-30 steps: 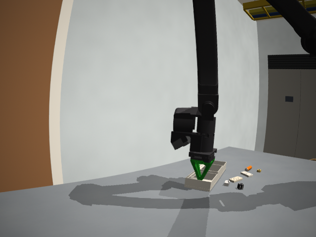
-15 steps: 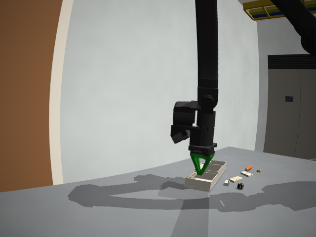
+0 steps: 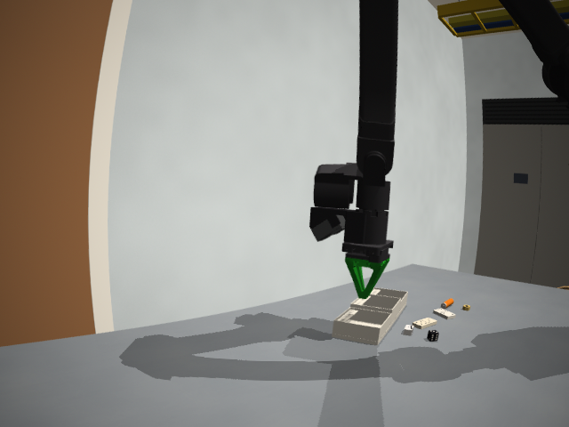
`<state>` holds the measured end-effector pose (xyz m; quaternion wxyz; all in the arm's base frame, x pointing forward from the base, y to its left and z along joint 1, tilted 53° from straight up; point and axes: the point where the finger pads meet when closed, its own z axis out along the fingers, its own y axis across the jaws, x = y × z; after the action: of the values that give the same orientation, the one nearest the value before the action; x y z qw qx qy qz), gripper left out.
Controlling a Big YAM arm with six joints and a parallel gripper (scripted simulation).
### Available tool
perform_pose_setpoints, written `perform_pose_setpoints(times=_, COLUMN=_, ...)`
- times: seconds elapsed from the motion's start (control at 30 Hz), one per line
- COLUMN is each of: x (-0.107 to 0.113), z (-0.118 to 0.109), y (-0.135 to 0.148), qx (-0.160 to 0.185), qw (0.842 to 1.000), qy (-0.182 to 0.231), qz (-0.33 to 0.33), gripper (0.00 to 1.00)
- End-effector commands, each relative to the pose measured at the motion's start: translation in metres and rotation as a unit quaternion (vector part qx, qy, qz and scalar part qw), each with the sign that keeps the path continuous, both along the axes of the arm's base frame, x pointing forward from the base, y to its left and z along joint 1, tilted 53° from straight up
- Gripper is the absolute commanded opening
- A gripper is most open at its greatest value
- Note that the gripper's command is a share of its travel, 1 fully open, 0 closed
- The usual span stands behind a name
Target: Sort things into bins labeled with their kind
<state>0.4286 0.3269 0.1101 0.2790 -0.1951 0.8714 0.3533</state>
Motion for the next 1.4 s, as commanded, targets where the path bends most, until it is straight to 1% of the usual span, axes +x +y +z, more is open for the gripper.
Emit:
perform_pose_setpoints(times=0.0, x=-0.009, z=0.012, y=-0.001, qx=-0.002, qw=1.0, qy=-0.01, qz=0.012, gripper=0.08)
perform_pose_setpoints(times=0.03, x=-0.009, z=0.007, y=0.003, qx=-0.005, qw=1.0, qy=-0.007, qz=0.015, gripper=0.08)
perform_pose_setpoints(times=0.1, x=-0.009, z=0.007, y=0.003, qx=-0.005, qw=1.0, qy=-0.007, qz=0.015, gripper=0.08)
perform_pose_setpoints(times=0.13, x=-0.007, z=-0.004, y=0.0, qx=-0.01, qw=1.0, qy=0.003, qz=0.012, gripper=0.08)
perform_pose_setpoints(times=0.33, x=-0.005, z=-0.005, y=-0.002, qx=-0.009, qw=1.0, qy=0.0, qz=0.008, gripper=0.08)
perform_pose_setpoints(times=0.37, x=-0.004, z=0.016, y=-0.017, qx=-0.002, qw=1.0, qy=-0.01, qz=0.0, gripper=0.08)
perform_pose_setpoints(times=0.6, x=-0.025, z=0.049, y=-0.058, qx=-0.002, qw=1.0, qy=-0.011, qz=0.0, gripper=0.08)
perform_pose_setpoints(times=0.67, x=-0.025, z=0.049, y=-0.058, qx=-0.002, qw=1.0, qy=-0.011, qz=0.0, gripper=0.08)
perform_pose_setpoints(times=0.7, x=-0.021, z=0.065, y=-0.061, qx=0.002, qw=1.0, qy=-0.021, qz=0.0, gripper=0.08)
perform_pose_setpoints(times=0.73, x=-0.03, z=0.062, y=-0.07, qx=-0.002, qw=1.0, qy=-0.013, qz=0.0, gripper=0.08)
perform_pose_setpoints(times=0.77, x=-0.034, z=0.064, y=-0.076, qx=-0.003, qw=1.0, qy=-0.011, qz=0.0, gripper=0.08)
perform_pose_setpoints(times=0.9, x=-0.046, z=0.084, y=-0.1, qx=-0.003, qw=1.0, qy=-0.011, qz=0.0, gripper=0.08)
perform_pose_setpoints(times=0.97, x=-0.046, z=0.105, y=-0.11, qx=0.0, qw=1.0, qy=-0.022, qz=0.0, gripper=0.08)
perform_pose_setpoints(times=1.03, x=-0.047, z=0.105, y=-0.111, qx=0.0, qw=1.0, qy=-0.022, qz=0.0, gripper=0.08)
perform_pose_setpoints(times=1.1, x=-0.053, z=0.088, y=-0.1, qx=-0.006, qw=1.0, qy=-0.003, qz=0.015, gripper=0.08)
perform_pose_setpoints(times=1.17, x=-0.057, z=0.08, y=-0.101, qx=-0.009, qw=1.0, qy=0.004, qz=0.014, gripper=0.08)
perform_pose_setpoints(times=1.23, x=-0.057, z=0.08, y=-0.101, qx=-0.009, qw=1.0, qy=0.004, qz=0.014, gripper=0.08)
perform_pose_setpoints(times=1.27, x=-0.051, z=0.086, y=-0.105, qx=-0.007, qw=1.0, qy=-0.002, qz=0.008, gripper=0.08)
perform_pose_setpoints(times=1.33, x=-0.048, z=0.088, y=-0.105, qx=-0.006, qw=1.0, qy=-0.006, qz=0.006, gripper=0.08)
perform_pose_setpoints(times=1.37, x=-0.049, z=0.095, y=-0.105, qx=-0.001, qw=1.0, qy=-0.012, qz=0.003, gripper=0.08)
